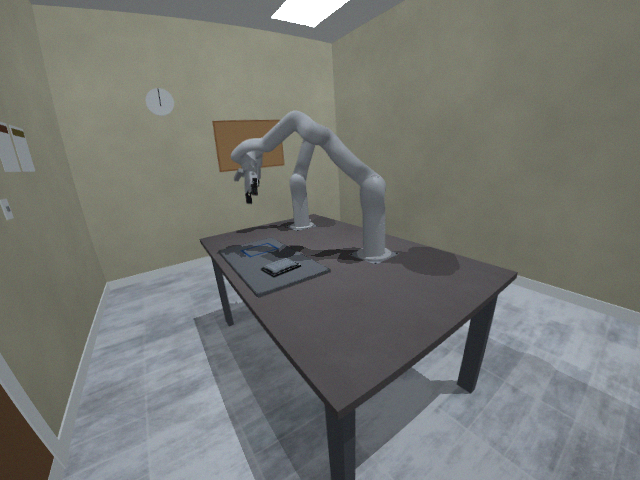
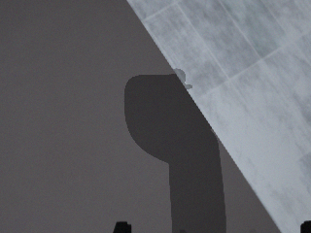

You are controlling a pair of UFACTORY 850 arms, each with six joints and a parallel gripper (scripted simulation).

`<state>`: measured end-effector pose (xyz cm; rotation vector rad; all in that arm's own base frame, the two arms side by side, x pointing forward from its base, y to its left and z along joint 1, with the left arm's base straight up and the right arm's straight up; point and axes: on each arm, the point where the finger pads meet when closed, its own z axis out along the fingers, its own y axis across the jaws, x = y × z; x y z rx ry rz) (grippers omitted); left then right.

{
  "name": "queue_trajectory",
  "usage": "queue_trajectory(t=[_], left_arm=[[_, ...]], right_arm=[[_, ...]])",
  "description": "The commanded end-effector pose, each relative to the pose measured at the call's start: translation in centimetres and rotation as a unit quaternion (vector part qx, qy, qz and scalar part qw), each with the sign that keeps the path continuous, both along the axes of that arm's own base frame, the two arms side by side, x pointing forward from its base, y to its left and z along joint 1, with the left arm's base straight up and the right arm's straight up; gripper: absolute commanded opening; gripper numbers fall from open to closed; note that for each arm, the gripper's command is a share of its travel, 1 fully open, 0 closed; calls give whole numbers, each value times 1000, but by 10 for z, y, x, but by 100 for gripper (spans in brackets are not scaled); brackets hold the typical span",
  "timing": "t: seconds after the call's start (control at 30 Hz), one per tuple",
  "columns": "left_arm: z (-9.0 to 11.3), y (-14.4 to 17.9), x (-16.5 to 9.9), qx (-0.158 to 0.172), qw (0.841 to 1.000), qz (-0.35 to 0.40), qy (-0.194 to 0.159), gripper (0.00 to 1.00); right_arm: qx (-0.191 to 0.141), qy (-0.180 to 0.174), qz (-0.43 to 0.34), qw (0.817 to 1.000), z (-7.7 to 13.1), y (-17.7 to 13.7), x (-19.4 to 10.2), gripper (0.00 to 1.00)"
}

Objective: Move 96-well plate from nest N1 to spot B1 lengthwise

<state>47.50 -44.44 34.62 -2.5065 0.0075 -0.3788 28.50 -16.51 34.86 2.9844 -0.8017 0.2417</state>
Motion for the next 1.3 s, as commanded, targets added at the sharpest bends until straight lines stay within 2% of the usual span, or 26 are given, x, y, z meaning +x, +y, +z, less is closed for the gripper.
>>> queue_trajectory(t=[0.0, 0.33, 0.43, 0.67, 0.73, 0.93, 1.0, 1.27], left_arm=[[1, 0, 0, -1, 1000, 0, -1, 100], [1, 0, 0, -1, 1000, 0, -1, 100], [-10, 9, 4, -22, 999, -4, 35, 100], [-23, 20, 9, -22, 999, -4, 35, 100], [-31, 26, 11, -41, 997, -7, 62, 100], [-48, 41, 15, -45, 997, -7, 67, 100], [-55, 47, 16, -67, 993, -8, 92, 100], [-71, 62, 19, -70, 993, -8, 95, 100]], right_arm=[[-1, -1, 1, 1000, 1, 0, 1, 100], [-1, -1, 1, 1000, 1, 0, 1, 100], [-1, -1, 1, 1000, 1, 0, 1, 100], [-1, -1, 1, 1000, 1, 0, 1, 100], [-1, -1, 1, 1000, 1, 0, 1, 100], [-1, -1, 1, 1000, 1, 0, 1, 100], [-1, -1, 1, 1000, 1, 0, 1, 100], [-1, -1, 1, 1000, 1, 0, 1, 100]])
